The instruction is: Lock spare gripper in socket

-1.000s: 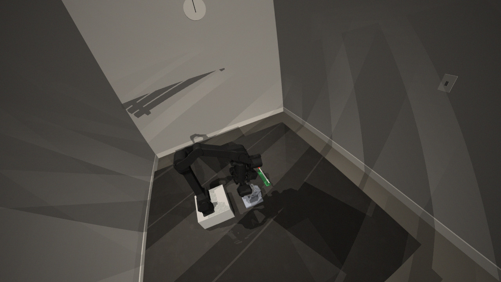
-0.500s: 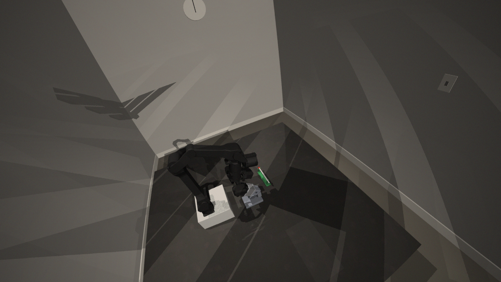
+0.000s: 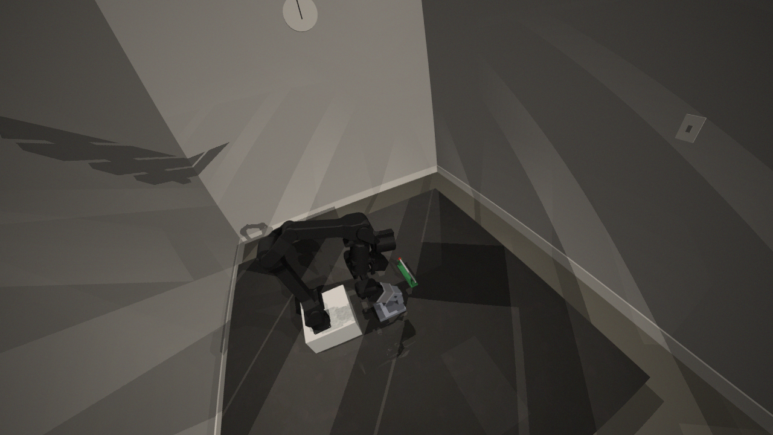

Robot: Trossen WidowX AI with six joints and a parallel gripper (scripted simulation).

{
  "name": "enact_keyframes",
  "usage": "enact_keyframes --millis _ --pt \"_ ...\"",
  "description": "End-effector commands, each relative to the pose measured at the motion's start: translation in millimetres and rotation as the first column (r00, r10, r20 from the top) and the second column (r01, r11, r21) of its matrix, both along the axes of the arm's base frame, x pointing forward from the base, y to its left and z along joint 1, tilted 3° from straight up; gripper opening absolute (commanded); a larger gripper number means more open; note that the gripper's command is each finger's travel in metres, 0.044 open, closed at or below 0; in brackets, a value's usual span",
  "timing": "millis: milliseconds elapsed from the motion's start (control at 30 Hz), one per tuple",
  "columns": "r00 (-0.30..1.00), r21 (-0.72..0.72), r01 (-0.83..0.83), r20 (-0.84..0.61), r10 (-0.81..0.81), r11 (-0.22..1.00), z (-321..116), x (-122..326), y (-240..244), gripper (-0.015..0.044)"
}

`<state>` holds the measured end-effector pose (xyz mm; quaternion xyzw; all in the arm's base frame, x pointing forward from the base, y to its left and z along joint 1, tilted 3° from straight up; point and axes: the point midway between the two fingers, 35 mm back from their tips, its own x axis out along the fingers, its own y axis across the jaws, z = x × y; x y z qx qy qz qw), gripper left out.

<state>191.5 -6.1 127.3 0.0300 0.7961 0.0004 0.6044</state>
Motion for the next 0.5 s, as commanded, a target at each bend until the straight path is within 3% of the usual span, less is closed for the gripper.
enact_keyframes --millis 0,333,467 --pt "1.000 0.000 0.000 0.001 0.000 1.000 9.5 0.2 -0.4 0.0440" --pt "1.000 0.000 0.002 0.000 -0.002 1.000 16.7 -0.6 -0.3 0.0440" --pt "1.000 0.001 0.002 0.007 -0.002 1.000 19.3 6.5 29.2 0.0335"
